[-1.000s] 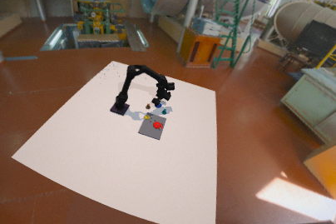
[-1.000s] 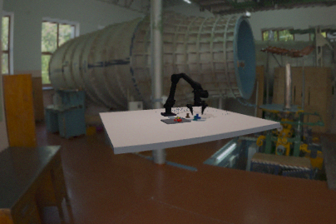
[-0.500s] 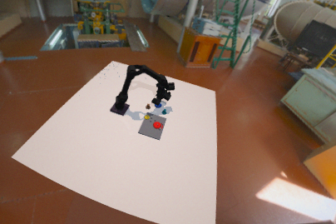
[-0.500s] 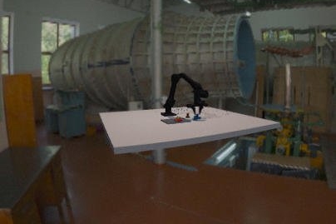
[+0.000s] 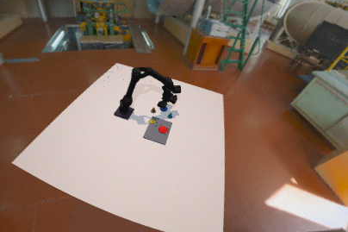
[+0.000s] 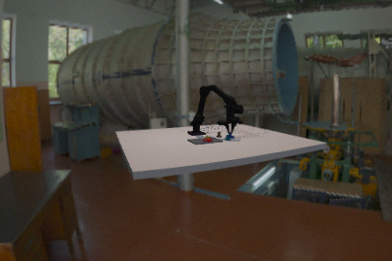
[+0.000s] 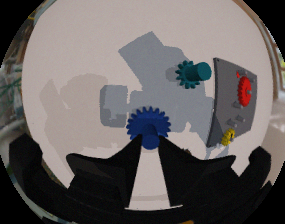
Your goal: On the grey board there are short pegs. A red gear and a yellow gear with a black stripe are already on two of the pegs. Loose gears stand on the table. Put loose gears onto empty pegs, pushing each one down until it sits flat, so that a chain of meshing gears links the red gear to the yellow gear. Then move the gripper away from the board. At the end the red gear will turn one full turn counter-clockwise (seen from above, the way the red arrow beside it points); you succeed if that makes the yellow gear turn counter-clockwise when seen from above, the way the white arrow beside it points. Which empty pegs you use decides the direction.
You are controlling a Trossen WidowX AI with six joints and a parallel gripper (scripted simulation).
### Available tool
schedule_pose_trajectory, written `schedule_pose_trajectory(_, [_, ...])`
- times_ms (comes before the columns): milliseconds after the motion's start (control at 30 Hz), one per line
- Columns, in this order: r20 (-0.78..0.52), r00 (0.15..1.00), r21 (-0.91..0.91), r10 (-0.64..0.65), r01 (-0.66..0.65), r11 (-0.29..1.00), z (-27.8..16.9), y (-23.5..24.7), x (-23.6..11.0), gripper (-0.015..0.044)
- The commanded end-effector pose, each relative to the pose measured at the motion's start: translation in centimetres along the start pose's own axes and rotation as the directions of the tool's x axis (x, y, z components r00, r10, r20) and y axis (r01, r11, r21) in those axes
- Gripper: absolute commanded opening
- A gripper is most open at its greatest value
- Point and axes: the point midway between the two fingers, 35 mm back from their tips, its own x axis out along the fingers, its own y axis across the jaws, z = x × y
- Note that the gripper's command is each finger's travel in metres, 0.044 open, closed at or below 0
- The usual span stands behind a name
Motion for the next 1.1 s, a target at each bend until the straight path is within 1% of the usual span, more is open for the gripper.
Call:
schedule_pose_trajectory(0, [0.001,1.000,0.002,-0.001,0.001,1.000,0.2,0.2,-0.5,0.0000])
schedule_pose_trajectory(1067, [0.002,1.000,0.002,0.000,0.000,1.000,0.7,1.2,-6.8,0.0000])
